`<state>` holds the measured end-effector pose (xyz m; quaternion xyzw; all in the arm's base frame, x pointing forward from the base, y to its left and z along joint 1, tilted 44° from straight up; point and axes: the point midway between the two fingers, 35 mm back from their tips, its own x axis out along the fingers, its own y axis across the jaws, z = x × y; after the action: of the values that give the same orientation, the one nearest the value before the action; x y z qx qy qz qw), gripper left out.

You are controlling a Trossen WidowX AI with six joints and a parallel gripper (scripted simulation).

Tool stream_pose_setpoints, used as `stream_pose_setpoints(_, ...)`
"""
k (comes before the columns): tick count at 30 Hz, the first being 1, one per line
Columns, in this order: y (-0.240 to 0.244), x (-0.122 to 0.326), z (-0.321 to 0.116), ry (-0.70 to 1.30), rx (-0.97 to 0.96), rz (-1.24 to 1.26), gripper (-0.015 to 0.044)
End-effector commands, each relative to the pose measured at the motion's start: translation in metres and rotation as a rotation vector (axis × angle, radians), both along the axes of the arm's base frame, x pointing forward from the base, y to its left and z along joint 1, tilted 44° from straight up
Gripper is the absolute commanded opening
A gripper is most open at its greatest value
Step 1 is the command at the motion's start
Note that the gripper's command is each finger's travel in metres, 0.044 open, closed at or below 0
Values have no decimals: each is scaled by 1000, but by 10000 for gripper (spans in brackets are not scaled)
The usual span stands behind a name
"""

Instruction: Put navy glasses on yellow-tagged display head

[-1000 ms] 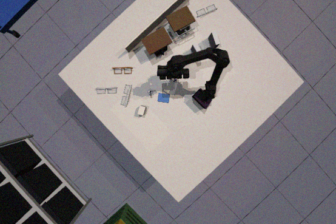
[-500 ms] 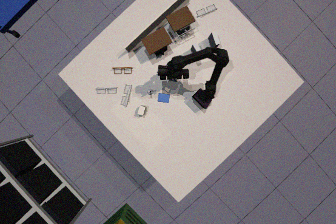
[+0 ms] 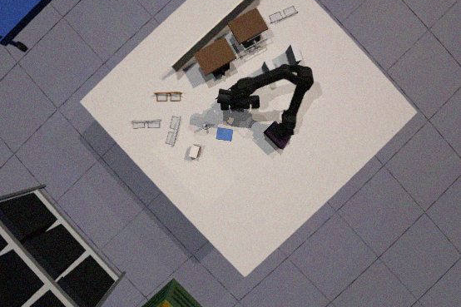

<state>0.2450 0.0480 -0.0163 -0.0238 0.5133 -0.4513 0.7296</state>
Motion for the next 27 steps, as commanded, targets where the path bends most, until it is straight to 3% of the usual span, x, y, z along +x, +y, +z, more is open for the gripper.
stream_pose_setpoints(1, -5, -2, -4, 7, -8, 3, 120)
stream_pose_setpoints(15, -2, 2, -7, 7, -7, 3, 120)
stream_pose_setpoints(27, -3, 0, -4, 5, -4, -1, 40)
